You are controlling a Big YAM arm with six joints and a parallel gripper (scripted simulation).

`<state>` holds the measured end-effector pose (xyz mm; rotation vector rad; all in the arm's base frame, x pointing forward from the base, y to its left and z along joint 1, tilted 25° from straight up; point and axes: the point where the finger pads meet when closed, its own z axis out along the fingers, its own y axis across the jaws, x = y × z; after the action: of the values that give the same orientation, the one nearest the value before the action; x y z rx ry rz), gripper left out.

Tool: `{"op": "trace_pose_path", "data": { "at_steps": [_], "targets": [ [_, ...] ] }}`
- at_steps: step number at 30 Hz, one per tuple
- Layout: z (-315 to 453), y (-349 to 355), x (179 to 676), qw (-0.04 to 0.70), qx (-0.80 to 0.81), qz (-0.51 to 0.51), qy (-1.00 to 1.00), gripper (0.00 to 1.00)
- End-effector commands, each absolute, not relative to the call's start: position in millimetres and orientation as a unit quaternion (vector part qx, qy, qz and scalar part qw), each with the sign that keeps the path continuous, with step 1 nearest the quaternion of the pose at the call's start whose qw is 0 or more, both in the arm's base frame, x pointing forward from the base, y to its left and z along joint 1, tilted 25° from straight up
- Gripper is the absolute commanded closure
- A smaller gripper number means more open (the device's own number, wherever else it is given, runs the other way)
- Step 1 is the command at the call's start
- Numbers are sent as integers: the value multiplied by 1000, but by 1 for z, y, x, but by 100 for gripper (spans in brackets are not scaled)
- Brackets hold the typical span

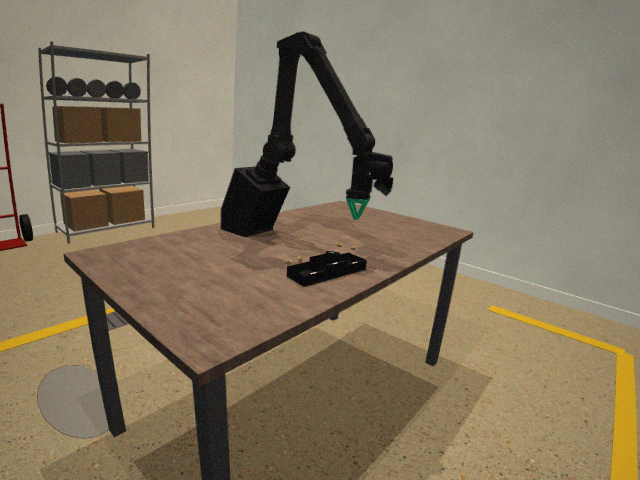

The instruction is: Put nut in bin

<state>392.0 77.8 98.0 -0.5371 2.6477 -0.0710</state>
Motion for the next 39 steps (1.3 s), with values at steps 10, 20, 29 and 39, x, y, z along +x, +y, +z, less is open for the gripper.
{"op": "trace_pose_path", "data": {
  "at_steps": [10,20,29,39],
  "targets": [
    [34,142,379,215,-386,-71,894,70],
    [34,156,386,189,-521,-101,826,70],
    [27,166,381,160,-612,-127,764,70],
    [29,160,382,166,-699,-148,680,70]
  ]
}}
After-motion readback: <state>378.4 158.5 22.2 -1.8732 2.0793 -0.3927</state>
